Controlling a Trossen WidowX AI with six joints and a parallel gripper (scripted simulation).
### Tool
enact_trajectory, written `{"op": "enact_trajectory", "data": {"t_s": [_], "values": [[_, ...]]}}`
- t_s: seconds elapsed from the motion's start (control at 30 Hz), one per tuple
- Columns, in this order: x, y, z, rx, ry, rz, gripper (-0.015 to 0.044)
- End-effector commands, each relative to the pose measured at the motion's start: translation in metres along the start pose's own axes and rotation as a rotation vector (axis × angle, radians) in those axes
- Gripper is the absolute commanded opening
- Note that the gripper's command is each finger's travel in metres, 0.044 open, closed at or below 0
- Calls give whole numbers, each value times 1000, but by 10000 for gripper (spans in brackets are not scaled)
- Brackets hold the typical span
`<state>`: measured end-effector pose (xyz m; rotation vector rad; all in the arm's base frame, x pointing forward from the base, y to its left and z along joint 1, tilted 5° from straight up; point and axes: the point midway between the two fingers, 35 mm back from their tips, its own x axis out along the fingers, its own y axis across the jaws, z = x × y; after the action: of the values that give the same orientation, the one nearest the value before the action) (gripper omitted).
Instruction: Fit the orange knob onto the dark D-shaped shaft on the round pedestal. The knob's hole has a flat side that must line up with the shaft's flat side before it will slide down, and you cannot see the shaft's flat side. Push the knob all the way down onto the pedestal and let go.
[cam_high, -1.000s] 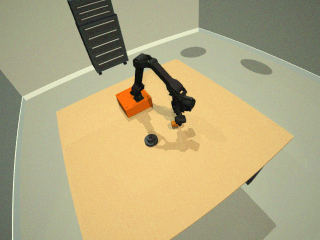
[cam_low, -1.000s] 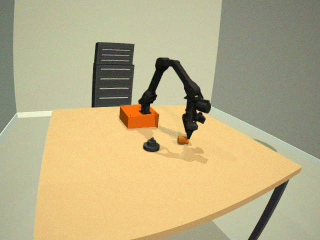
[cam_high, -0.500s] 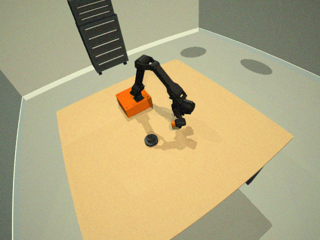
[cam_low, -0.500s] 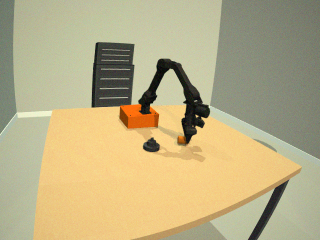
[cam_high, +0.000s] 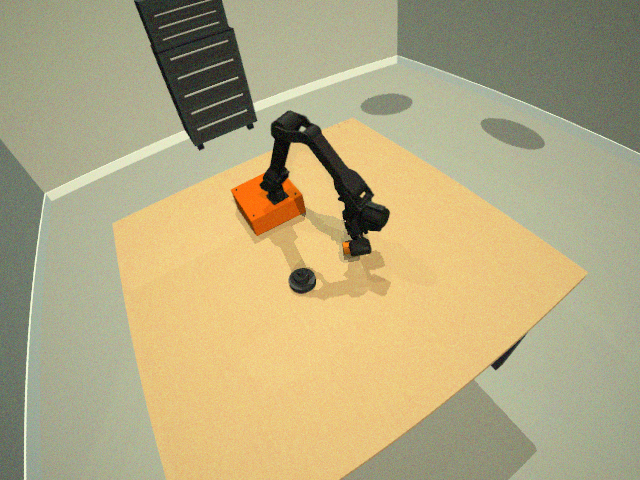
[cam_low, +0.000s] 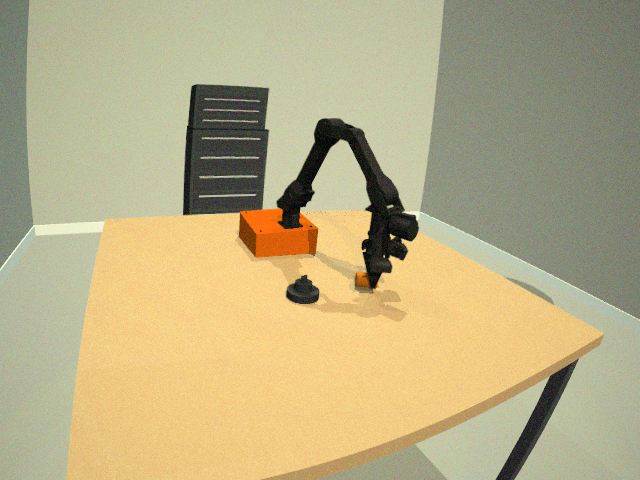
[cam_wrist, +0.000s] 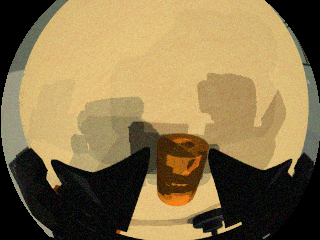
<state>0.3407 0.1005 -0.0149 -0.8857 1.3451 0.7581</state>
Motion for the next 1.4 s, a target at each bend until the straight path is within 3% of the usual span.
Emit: {"op": "enact_trajectory", "data": {"t_s": [0.0, 0.6, 1.37], "values": [[1, 0, 0, -7, 1, -2, 240], [0, 0, -1, -4, -16, -1, 181], [-13, -1, -23, -1, -415, 3, 181]]}}
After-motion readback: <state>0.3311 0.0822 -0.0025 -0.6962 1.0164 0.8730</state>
